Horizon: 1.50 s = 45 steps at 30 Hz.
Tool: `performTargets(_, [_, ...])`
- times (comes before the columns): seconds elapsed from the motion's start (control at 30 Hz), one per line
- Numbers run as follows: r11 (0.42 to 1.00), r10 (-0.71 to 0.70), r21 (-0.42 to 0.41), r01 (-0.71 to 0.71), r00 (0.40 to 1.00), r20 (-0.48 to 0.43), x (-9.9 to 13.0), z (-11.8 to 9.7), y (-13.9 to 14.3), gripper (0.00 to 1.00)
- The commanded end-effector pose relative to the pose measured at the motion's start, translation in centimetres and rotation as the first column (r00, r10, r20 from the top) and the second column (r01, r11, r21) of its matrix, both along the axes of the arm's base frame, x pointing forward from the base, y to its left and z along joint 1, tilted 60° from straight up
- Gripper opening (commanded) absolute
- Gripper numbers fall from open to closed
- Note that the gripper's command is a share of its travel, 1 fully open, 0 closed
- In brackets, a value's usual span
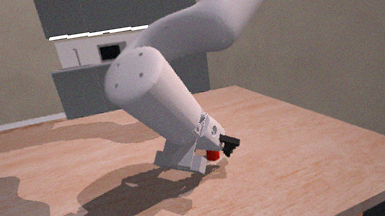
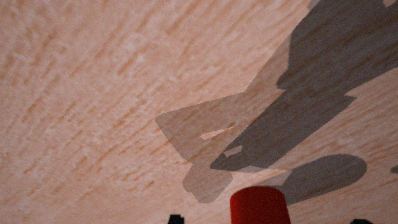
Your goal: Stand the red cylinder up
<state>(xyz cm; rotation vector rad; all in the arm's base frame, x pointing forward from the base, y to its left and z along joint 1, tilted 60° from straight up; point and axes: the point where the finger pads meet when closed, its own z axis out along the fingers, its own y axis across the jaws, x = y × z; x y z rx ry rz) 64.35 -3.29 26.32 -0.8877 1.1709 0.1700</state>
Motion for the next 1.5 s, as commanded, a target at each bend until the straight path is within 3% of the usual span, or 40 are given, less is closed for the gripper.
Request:
performTargets(0.0, [1.0,0.0,0.0,0.0,1.0,0.0,0.0,0.0,0.0,1.0])
performTargets(1.1, [1.0,0.0,0.0,0.0,1.0,0.0,-0.1,0.0,-0.1,1.0])
performTargets(1.47, [1.0,0.0,0.0,0.0,1.0,0.0,-1.8,0.4,-1.2,1.0])
